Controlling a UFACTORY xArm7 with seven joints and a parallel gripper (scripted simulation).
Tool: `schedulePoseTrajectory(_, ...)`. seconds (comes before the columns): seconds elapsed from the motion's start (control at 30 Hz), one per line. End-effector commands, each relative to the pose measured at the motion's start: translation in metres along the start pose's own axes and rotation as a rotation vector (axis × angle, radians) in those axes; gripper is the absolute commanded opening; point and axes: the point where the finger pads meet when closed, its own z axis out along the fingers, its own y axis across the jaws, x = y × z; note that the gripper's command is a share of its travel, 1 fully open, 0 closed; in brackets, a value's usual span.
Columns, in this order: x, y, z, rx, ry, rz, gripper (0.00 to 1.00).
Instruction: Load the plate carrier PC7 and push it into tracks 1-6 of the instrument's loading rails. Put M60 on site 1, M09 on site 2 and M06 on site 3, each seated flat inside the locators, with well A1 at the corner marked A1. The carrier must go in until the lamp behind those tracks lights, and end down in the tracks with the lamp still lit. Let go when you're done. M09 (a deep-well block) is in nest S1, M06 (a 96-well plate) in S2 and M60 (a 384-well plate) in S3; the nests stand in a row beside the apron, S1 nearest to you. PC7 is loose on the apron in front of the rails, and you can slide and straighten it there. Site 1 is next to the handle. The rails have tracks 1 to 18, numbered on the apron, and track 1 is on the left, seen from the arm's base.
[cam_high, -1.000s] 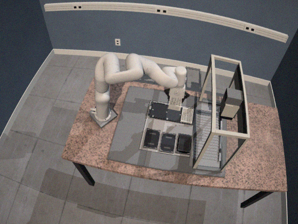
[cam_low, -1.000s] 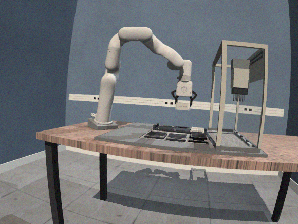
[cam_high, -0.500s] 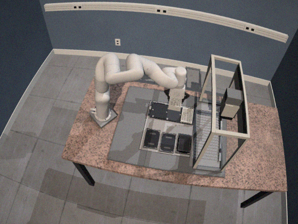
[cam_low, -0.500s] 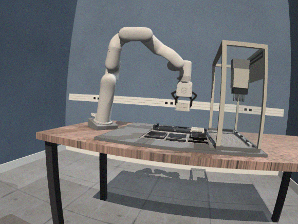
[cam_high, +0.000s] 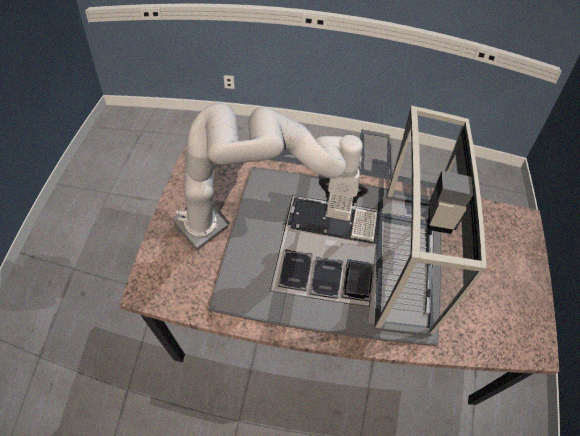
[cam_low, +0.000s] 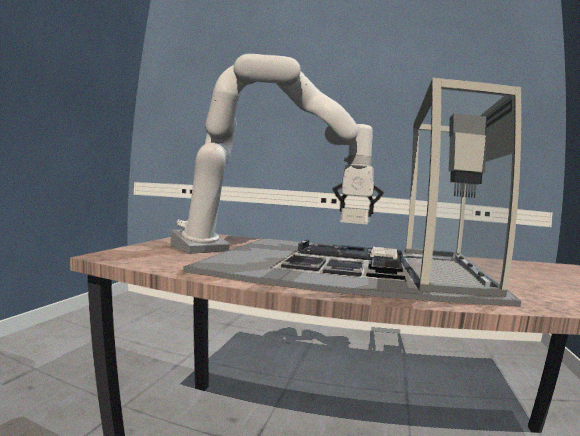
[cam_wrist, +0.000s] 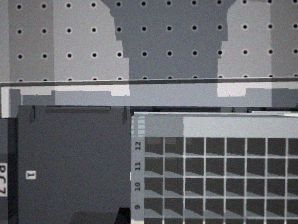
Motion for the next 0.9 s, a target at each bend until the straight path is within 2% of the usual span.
schedulePoseTrajectory(0.0,0.001,0.002,0.002,-0.005,0.002,0.0,0.0)
schedulePoseTrajectory(0.87,0.001,0.002,0.042,-0.005,0.002,0.0,0.0)
